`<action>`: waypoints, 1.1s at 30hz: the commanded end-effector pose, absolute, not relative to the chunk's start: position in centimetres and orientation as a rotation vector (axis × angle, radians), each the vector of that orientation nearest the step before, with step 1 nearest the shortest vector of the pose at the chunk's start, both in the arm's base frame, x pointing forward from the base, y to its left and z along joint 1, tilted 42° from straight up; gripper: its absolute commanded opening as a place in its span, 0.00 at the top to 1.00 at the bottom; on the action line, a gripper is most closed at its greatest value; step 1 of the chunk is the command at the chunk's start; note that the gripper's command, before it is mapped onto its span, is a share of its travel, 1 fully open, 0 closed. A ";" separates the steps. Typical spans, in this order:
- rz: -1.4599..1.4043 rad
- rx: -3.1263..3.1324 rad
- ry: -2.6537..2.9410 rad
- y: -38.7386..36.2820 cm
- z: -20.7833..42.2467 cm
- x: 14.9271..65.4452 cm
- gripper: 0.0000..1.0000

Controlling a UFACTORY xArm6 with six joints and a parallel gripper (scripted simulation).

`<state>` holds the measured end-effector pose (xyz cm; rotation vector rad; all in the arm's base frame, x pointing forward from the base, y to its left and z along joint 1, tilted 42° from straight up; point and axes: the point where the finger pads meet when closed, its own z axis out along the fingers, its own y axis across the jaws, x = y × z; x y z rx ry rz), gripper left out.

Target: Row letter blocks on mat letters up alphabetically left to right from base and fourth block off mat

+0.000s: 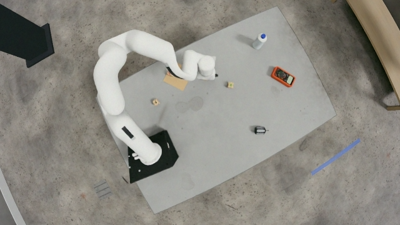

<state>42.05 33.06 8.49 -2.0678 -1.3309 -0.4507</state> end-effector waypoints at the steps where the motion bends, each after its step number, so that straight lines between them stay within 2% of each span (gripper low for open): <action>1: -0.455 -2.068 -1.331 33.0 8.6 42.2 0.52; 9: -0.455 -2.068 -1.331 33.0 8.6 42.2 0.52; 10: -0.455 -2.068 -1.331 33.0 8.6 42.2 0.72; 33: -0.455 -2.068 -1.331 33.0 8.6 42.2 0.72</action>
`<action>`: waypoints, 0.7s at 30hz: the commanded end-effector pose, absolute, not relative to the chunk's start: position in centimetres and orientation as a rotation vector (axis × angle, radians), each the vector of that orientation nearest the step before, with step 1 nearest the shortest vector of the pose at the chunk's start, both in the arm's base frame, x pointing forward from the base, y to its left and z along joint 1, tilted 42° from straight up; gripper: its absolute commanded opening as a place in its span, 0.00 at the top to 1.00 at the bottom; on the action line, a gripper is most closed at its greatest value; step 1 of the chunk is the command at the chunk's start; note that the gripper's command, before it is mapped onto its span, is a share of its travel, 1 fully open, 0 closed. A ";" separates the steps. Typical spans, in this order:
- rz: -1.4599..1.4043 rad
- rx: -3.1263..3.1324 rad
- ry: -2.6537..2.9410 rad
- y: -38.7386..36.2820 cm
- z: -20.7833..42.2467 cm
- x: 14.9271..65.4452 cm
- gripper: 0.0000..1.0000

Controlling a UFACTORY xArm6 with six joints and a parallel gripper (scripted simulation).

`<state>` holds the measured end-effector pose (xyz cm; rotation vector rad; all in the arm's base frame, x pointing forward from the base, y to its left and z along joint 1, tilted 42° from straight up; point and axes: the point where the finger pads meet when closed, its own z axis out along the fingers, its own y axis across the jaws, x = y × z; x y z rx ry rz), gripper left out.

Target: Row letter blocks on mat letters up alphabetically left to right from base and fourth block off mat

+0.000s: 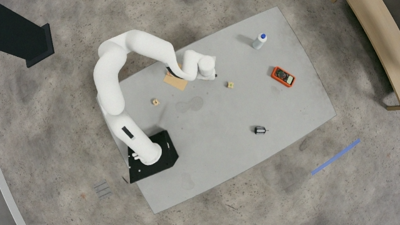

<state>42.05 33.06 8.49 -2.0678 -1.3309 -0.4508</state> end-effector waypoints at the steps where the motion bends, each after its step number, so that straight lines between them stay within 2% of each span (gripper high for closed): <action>1: -0.455 -2.068 -1.331 33.0 8.6 42.2 0.72; 21: -0.455 -2.068 -1.331 31.3 10.5 42.3 0.72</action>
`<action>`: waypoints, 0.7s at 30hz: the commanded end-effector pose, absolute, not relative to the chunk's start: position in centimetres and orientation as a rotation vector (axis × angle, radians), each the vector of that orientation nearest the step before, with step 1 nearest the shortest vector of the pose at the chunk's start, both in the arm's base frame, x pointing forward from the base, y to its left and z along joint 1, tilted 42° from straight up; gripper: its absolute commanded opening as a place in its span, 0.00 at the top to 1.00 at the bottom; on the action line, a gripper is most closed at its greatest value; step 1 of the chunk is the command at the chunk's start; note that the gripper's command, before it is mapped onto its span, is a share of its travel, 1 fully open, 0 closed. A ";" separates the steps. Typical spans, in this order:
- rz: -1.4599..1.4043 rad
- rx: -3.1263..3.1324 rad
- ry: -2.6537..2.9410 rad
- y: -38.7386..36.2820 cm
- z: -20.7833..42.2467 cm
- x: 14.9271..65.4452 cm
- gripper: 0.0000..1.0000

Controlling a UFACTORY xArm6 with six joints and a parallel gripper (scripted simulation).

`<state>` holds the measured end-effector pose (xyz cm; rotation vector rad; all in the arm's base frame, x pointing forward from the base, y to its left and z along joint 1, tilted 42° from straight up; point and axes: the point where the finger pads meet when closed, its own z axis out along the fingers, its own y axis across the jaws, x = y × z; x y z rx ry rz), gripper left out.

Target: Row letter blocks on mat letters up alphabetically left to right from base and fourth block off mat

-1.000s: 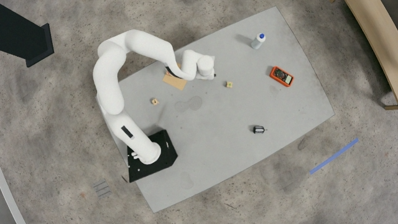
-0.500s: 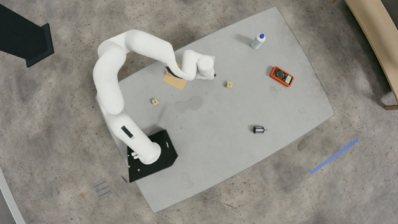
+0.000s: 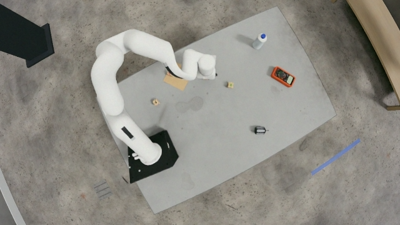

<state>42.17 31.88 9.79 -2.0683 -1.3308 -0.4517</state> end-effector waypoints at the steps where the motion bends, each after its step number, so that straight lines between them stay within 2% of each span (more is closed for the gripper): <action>1: -0.455 -2.068 -1.331 30.9 11.0 42.3 0.72; 10: -0.455 -2.068 -1.331 26.8 15.5 42.6 0.72; 21: -0.455 -2.068 -1.331 26.4 16.1 42.7 0.72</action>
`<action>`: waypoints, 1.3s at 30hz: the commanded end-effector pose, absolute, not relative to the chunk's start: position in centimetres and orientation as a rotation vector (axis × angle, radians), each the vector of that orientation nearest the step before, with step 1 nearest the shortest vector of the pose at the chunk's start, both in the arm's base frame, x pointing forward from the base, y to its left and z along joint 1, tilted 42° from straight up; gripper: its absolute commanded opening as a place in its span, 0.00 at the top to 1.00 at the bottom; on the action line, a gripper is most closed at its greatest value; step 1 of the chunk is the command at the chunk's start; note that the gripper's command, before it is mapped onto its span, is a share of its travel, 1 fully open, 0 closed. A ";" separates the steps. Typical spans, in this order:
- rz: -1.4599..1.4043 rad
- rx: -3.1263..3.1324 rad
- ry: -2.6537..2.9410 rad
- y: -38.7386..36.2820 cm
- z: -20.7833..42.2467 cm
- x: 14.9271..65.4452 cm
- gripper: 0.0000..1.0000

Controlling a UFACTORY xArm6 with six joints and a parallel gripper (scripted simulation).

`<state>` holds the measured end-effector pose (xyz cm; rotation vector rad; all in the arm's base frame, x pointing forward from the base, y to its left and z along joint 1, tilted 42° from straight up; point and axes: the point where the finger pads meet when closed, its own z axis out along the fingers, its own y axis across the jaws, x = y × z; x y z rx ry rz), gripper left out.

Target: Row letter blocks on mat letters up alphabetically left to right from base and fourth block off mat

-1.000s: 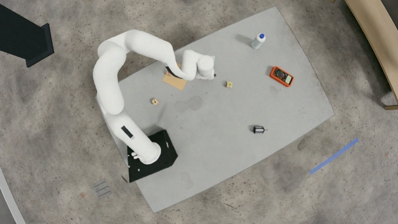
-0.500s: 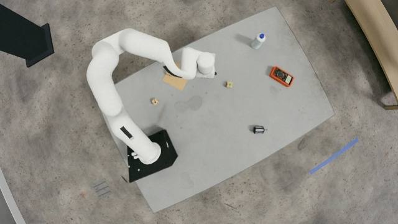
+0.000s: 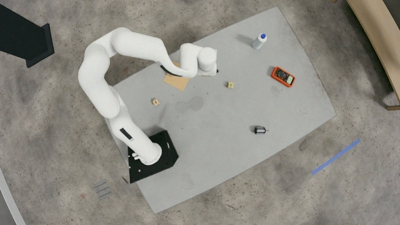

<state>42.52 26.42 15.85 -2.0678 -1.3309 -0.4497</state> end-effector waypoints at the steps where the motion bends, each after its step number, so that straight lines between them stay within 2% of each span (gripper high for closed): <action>1: -0.455 -2.068 -1.331 26.4 16.1 42.7 0.72; 16: -0.488 -2.023 -1.415 26.5 16.2 42.4 0.72; 39: -0.737 -1.549 -2.042 27.5 17.3 40.4 0.72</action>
